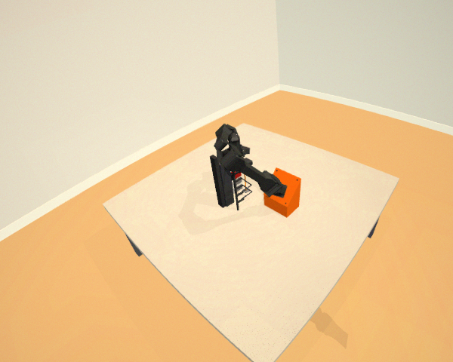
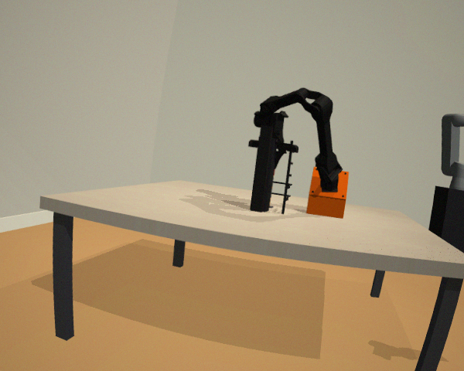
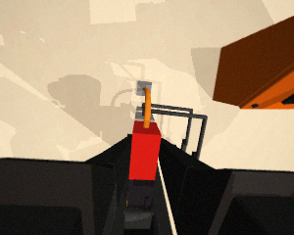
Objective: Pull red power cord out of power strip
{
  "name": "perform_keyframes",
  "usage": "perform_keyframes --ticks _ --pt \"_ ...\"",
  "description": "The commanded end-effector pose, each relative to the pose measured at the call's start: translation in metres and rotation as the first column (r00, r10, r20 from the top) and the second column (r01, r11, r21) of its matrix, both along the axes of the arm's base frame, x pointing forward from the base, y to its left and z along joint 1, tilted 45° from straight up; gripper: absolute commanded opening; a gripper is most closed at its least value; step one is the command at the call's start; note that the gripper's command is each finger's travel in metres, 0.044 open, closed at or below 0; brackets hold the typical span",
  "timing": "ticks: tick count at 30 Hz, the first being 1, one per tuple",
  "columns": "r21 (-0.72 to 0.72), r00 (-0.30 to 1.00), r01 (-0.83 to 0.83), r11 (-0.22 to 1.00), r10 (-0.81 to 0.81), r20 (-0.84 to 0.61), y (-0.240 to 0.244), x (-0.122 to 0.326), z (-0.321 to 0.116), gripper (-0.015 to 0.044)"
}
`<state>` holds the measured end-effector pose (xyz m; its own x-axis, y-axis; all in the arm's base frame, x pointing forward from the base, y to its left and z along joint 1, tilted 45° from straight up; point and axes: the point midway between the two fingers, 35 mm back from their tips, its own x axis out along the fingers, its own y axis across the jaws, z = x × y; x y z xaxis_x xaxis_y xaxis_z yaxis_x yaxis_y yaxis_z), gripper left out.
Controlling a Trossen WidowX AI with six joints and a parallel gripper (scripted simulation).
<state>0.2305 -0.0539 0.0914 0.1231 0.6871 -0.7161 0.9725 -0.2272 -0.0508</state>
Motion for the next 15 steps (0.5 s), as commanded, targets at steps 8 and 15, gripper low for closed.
perform_keyframes --ticks 8,15 --pt "0.0 1.0 0.0 1.0 0.0 0.0 -0.0013 0.0 -0.0008 0.0" --pt "-0.002 1.0 0.001 1.0 -0.001 0.0 -0.0091 -0.0009 -0.0079 0.0"
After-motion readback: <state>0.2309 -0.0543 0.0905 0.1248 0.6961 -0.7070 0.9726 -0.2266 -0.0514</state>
